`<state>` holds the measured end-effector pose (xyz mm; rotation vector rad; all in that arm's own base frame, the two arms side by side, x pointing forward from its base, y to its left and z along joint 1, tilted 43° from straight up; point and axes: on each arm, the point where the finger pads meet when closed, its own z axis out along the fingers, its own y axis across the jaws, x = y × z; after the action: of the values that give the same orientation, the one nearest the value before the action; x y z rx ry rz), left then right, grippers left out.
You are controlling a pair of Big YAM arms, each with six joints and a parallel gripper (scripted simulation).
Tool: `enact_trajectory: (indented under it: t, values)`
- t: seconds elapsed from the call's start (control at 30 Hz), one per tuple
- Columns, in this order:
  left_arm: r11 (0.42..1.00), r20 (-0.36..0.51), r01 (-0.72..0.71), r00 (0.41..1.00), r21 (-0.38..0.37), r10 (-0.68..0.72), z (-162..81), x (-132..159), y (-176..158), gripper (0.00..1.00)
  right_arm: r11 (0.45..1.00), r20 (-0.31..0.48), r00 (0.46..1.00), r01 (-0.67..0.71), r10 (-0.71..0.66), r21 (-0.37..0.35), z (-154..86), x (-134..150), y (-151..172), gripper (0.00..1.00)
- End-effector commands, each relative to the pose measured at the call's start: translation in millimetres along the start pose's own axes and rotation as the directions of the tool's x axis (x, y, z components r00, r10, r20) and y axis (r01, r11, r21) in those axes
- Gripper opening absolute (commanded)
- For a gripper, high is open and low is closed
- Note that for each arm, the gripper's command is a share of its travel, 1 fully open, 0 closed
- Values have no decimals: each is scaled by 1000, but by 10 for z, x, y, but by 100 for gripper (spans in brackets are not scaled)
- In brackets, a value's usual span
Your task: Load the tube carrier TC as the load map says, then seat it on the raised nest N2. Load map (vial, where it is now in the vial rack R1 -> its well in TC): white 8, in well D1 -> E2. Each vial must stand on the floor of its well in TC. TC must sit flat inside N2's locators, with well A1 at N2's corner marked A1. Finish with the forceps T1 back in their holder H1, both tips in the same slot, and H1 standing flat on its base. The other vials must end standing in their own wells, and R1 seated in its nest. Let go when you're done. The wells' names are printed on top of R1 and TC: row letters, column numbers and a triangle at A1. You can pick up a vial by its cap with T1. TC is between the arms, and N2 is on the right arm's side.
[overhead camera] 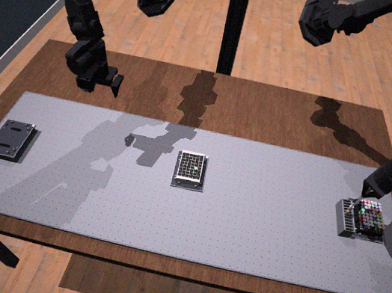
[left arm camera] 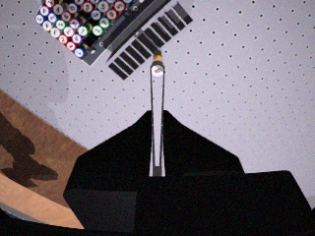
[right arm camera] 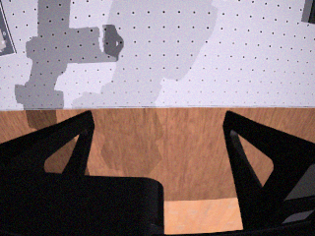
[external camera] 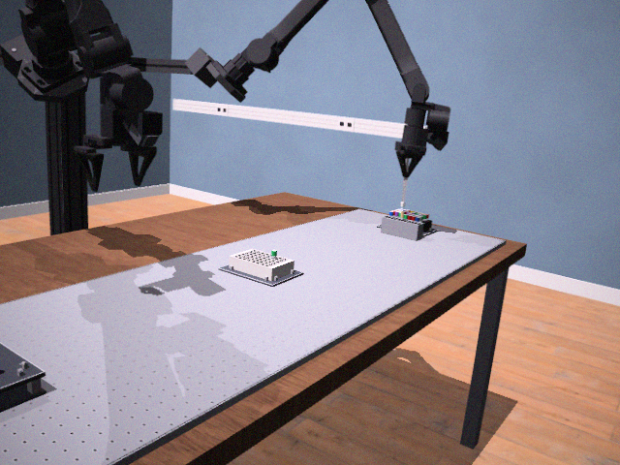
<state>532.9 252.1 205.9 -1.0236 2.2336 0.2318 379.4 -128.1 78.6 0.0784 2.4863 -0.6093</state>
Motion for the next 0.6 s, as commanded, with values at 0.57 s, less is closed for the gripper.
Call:
enact_trajectory:
  t: [0.57]
  values:
    - [1000,27,8,1000,24,-9,-116,201,-267,9,1000,16,1000,10,-10,-1,-25,-62,-2,100]
